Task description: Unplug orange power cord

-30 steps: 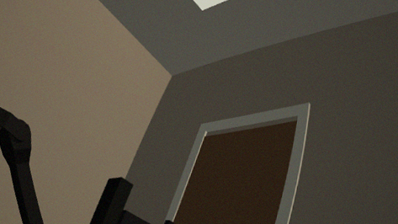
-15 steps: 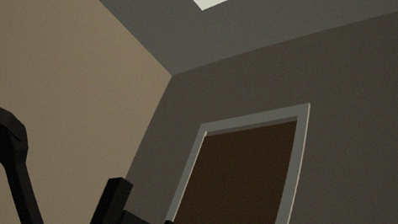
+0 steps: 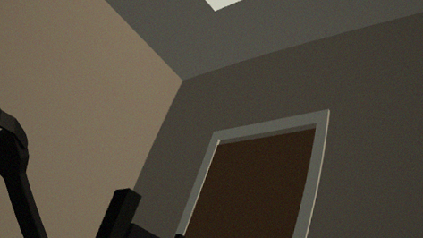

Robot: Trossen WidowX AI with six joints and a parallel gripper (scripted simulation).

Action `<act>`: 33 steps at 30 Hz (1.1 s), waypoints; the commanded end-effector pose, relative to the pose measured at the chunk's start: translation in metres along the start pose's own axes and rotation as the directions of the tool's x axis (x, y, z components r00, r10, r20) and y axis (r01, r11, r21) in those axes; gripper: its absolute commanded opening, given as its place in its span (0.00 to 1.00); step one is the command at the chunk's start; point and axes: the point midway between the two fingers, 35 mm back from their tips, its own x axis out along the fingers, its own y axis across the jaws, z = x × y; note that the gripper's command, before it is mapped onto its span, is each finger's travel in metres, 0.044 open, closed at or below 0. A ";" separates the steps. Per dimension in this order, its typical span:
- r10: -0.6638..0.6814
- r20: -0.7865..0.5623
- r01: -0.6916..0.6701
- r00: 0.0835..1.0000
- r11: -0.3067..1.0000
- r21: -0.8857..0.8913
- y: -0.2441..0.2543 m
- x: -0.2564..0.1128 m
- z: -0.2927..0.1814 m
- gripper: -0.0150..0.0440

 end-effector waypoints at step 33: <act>0.568 -0.413 -0.702 0.712 0.551 -0.451 0.370 -0.138 -0.088 0.53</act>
